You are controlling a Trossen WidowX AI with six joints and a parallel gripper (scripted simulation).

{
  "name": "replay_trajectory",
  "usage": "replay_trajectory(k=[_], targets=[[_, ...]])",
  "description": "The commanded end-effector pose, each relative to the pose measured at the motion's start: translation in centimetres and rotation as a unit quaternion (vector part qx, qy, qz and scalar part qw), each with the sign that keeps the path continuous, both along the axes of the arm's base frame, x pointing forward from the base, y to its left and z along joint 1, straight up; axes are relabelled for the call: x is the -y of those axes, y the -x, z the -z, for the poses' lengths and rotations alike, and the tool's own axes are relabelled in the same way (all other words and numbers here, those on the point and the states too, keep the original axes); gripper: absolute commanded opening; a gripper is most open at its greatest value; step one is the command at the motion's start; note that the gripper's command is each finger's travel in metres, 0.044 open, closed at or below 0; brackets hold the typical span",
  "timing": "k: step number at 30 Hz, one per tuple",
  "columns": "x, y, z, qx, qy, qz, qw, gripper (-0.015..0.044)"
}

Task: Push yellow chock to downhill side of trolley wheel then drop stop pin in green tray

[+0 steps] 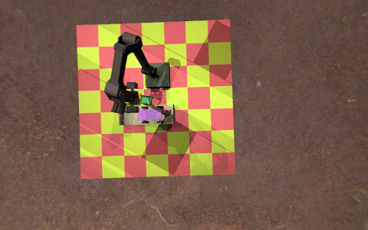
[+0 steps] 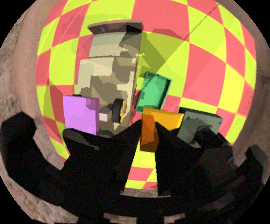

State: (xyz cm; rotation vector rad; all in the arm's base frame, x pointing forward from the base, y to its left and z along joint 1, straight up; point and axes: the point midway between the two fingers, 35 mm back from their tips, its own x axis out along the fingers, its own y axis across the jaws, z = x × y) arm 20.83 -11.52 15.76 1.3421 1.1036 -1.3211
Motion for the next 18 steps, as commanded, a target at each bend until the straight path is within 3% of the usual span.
replay_trajectory(k=[1,18], targets=[[1.5,-0.2,0.1,0.001,0.001,-0.003,1.0,0.0],[9.0,-0.7,0.4,0.001,0.004,-0.003,1.0,0.0]])
